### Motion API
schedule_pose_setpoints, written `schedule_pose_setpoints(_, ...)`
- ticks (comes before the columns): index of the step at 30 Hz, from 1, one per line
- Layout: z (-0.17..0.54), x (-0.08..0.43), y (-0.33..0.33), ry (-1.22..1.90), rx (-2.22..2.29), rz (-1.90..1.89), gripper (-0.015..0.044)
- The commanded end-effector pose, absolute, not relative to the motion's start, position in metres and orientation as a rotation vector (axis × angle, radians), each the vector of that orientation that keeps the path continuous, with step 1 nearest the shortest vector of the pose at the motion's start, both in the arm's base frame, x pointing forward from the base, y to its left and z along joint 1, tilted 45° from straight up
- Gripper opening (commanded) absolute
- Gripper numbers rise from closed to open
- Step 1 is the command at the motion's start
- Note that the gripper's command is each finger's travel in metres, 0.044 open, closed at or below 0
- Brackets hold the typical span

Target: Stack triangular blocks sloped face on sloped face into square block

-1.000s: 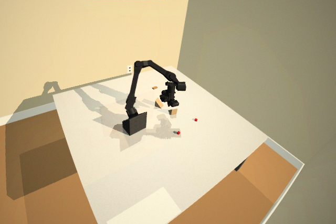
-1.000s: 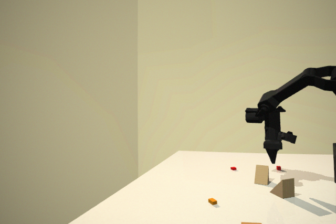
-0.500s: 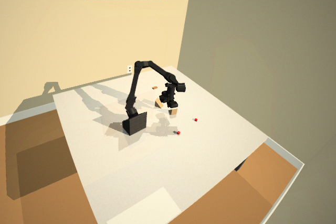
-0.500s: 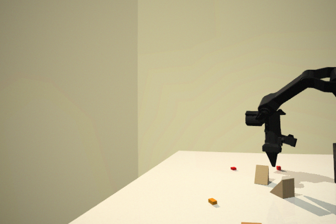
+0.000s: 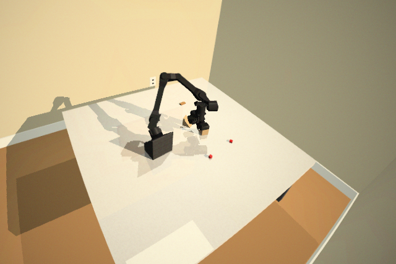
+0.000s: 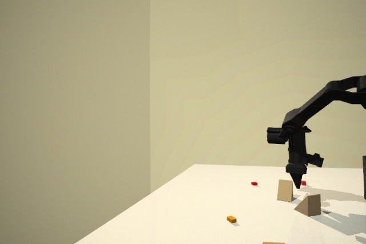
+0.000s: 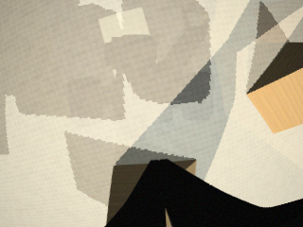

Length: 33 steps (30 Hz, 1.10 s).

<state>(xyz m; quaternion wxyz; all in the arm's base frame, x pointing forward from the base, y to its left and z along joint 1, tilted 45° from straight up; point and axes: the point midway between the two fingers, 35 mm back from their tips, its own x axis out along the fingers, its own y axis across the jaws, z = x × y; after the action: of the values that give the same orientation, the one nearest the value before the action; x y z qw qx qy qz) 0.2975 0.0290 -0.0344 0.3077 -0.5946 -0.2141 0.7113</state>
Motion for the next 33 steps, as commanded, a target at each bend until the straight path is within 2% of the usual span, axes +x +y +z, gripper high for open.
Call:
schedule_pose_setpoints(1, -0.039, 0.294, 0.034, -0.563, -1.558, 1.882, 0.0)
schedule_pose_setpoints(16, -0.053, 0.291, 0.048, -0.566, -1.556, 1.882, 0.0)
schedule_pose_setpoints(33, -0.055, 0.322, 0.042, -0.566, -1.559, 1.881, 0.0)
